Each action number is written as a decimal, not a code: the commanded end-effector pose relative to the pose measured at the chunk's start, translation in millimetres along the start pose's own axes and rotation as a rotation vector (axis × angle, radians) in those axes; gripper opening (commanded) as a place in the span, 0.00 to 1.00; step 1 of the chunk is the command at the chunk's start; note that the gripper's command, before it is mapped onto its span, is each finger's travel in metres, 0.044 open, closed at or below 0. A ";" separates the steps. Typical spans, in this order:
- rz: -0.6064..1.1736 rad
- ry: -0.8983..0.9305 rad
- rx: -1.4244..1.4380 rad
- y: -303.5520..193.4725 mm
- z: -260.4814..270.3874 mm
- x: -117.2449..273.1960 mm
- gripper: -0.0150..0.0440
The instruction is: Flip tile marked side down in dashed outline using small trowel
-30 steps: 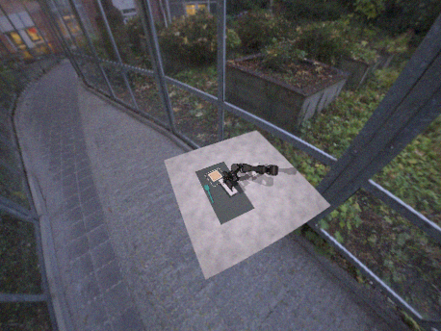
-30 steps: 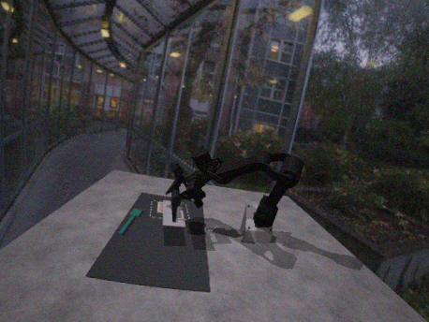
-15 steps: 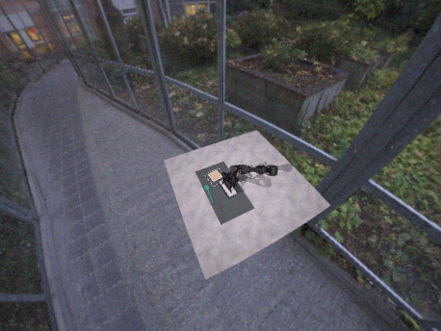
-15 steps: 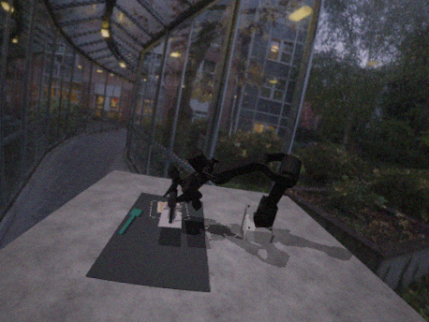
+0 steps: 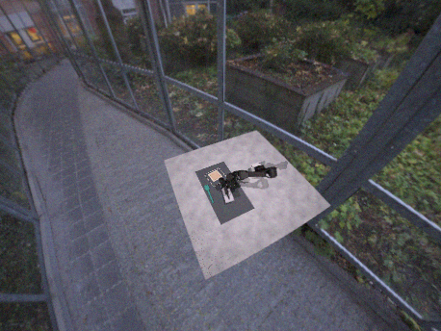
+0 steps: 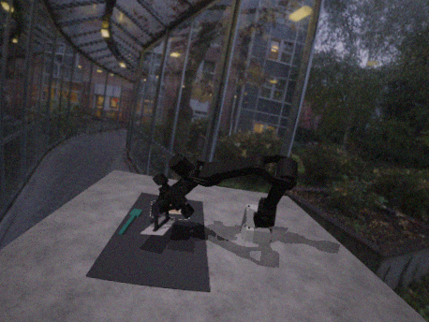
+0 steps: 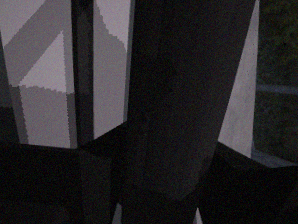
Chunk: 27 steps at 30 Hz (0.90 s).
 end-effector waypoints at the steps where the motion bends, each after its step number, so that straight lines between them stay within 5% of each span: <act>1: 0.037 0.001 -0.065 8.7 -3.0 -5.2 0.25; 27: 0.407 0.002 -0.520 60.6 16.6 -39.4 0.25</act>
Point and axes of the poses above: the point midway between the two fingers, 35 mm back from their tips, its own x axis back along the fingers, its own z axis across the jaws, y = z × x, the point moved 5 cm from there along x, back along the fingers, and after that the axes turned 9 degrees about -x, right-handed, at the moved point
